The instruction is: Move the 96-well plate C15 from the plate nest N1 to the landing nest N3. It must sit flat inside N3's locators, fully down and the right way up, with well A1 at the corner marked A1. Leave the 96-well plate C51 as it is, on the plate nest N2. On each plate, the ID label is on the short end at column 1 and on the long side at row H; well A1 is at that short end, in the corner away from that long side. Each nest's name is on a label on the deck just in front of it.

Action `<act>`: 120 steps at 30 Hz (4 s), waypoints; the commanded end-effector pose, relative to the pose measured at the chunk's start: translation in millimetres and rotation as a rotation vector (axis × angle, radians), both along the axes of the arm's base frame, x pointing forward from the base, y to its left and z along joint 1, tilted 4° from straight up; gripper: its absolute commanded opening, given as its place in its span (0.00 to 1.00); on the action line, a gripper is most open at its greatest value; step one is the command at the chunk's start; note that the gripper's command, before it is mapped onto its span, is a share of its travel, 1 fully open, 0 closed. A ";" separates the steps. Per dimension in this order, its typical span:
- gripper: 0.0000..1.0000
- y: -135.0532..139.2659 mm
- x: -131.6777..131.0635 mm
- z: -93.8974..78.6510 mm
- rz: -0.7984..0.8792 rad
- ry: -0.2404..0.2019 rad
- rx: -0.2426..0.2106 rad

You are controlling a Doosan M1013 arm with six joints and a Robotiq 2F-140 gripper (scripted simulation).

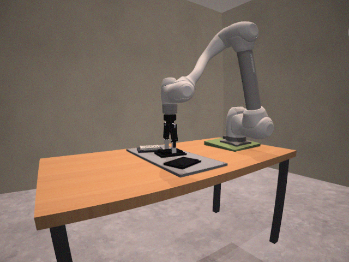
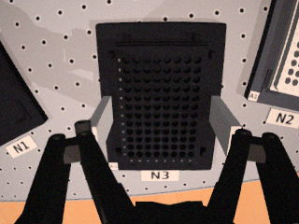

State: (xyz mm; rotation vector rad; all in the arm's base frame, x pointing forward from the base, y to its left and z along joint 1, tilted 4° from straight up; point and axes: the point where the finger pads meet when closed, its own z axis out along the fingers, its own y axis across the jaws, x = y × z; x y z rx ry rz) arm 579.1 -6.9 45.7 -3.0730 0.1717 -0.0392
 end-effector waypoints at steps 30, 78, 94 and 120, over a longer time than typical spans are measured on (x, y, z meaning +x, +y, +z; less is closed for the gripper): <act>0.66 0.0 0.0 0.1 0.000 0.000 0.000; 0.66 -2.2 -1.0 35.2 0.000 0.000 0.000; 0.66 -2.8 -1.3 46.1 0.000 0.000 0.000; 0.66 -2.9 -1.4 46.7 0.000 0.000 0.000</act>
